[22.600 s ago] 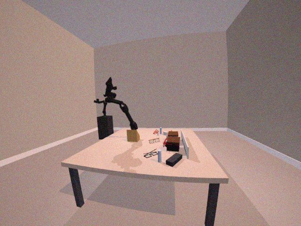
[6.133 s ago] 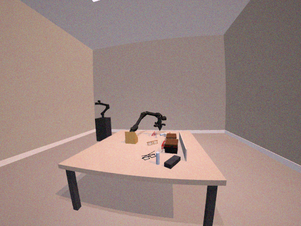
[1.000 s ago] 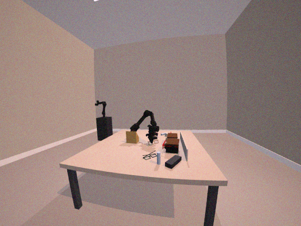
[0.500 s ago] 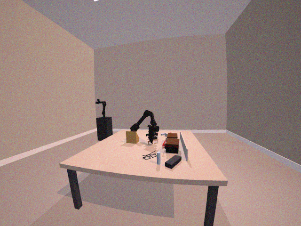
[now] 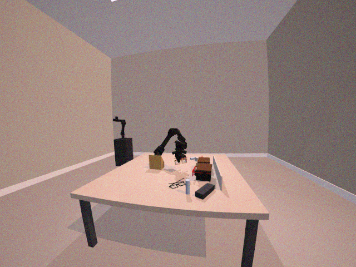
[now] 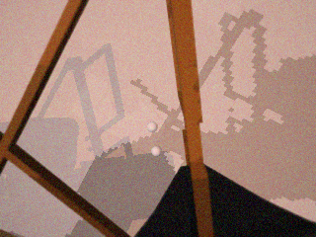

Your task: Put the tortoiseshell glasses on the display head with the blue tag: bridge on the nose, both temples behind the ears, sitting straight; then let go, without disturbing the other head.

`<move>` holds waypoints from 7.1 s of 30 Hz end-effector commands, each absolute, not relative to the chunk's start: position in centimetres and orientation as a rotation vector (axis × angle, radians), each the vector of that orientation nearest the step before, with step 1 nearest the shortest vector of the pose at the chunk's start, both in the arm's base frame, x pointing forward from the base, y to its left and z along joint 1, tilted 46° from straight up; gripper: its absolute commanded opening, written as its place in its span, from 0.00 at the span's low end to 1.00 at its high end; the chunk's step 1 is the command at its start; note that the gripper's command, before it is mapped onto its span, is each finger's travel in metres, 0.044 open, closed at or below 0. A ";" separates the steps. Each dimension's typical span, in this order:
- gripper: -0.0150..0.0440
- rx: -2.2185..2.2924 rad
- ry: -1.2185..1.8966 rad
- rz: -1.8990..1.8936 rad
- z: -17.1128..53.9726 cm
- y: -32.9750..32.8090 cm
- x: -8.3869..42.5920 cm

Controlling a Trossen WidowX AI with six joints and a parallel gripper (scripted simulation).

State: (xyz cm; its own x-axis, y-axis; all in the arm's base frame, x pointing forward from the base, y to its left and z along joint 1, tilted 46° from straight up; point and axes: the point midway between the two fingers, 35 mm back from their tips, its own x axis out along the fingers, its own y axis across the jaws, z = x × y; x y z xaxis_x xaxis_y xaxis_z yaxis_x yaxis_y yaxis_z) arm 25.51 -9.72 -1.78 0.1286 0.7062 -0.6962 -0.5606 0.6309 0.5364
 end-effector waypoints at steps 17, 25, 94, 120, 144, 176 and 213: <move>0.25 0.126 1.114 0.905 3.8 -9.7 27.2; 0.25 0.118 1.120 0.893 8.1 -6.0 29.3; 0.25 0.147 1.088 0.930 14.1 8.8 30.1; 0.25 0.147 1.089 0.930 12.5 7.4 29.6; 0.25 0.146 1.090 0.929 11.2 6.3 28.7; 0.25 0.147 1.091 0.929 10.4 5.7 27.8; 0.25 0.144 1.093 0.927 13.6 3.4 28.5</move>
State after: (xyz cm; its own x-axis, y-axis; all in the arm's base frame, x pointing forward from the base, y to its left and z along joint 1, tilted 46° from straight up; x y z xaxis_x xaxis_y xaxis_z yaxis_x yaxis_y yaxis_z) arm 28.32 4.64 12.41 0.1330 0.7076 -0.6940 -0.5688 0.6279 0.5312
